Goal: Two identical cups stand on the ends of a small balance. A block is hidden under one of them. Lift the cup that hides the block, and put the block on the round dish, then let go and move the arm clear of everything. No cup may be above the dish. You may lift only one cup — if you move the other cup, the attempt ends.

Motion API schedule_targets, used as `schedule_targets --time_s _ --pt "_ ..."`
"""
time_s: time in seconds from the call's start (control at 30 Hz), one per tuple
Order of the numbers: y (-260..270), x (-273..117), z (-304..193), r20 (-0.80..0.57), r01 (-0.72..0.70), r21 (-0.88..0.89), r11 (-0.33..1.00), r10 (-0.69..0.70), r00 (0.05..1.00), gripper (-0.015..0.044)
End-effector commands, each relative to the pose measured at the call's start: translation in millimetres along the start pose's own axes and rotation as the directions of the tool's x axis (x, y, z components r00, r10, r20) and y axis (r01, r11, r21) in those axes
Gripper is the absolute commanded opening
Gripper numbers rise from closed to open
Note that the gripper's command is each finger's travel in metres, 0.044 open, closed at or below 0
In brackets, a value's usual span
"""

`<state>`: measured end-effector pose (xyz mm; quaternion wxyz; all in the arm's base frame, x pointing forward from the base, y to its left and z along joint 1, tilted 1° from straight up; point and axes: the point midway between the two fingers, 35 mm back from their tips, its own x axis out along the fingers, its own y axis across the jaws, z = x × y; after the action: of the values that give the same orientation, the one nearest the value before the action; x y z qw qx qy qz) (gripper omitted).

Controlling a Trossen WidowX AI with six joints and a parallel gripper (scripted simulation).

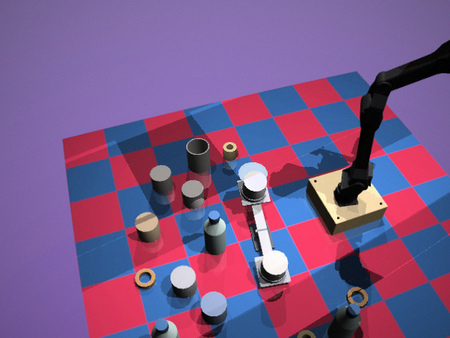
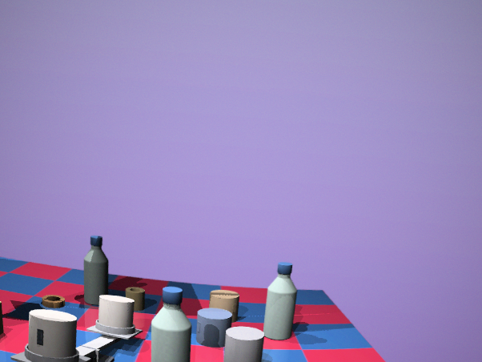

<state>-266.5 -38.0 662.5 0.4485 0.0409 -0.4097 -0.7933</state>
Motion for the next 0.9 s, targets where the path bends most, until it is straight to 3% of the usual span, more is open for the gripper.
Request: schedule_targets --time_s 0.0,0.43,0.87 --pt "-1 -1 1 0.004 0.003 0.000 1.000 -0.003 1.000 0.0426" --pt "-39 -56 44 0.322 0.218 0.023 0.976 -0.214 0.922 0.0440" --pt "-74 -139 71 0.607 0.447 0.118 0.887 -0.421 0.674 0.0440"
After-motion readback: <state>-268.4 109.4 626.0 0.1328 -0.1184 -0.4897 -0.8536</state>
